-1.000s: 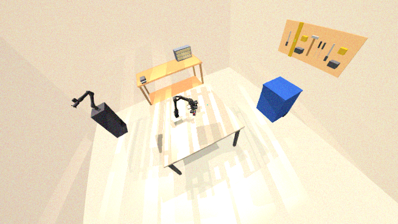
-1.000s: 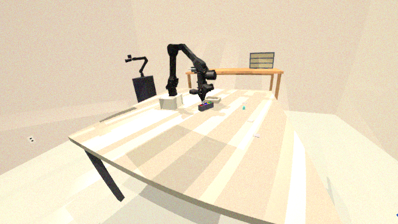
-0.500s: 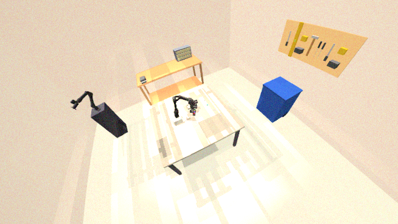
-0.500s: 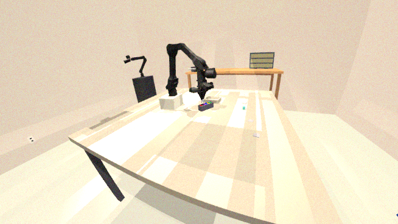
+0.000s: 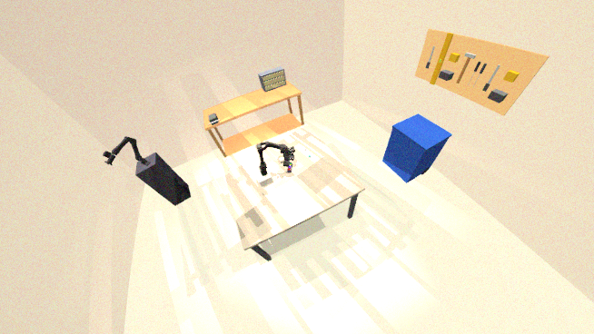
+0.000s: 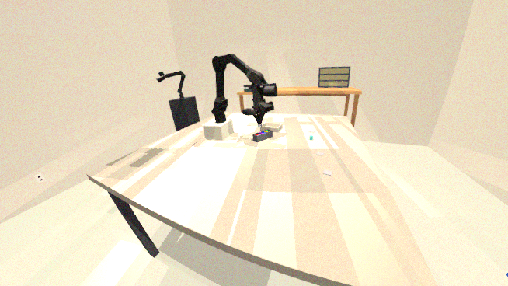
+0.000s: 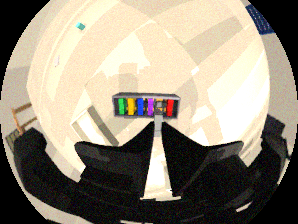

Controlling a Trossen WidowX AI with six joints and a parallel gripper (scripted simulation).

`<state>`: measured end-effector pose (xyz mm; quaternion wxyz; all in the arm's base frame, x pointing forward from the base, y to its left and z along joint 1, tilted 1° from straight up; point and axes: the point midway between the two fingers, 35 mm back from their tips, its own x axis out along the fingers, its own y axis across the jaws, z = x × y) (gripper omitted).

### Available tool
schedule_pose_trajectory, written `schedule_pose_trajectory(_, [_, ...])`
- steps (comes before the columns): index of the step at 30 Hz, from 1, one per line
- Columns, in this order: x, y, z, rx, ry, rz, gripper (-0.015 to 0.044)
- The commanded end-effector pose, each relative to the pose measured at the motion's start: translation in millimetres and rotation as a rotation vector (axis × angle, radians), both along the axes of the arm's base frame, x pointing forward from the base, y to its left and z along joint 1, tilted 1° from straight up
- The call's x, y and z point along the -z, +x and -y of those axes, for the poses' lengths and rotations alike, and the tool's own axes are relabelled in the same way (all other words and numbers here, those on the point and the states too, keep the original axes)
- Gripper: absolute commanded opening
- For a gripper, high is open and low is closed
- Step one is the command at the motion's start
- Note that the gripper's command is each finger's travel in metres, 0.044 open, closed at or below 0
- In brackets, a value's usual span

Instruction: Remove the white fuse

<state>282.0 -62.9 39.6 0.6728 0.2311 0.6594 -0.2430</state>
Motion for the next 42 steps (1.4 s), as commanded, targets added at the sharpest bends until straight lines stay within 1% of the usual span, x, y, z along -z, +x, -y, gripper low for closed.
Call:
schedule_pose_trajectory(1, [-1.8, 10.5, -17.1, -0.001, 0.003, 0.006, 0.0000])
schedule_pose_trajectory(16, [-2.0, 36.5, -97.6, -0.001, 0.010, 0.008, 0.0000])
schedule_pose_trajectory(31, [-0.3, 38.8, -187.0, -0.001, 0.017, 0.007, 0.0000])
schedule_pose_trajectory(42, [8.7, 38.8, -191.3, -0.001, 0.017, 0.007, 0.0000])
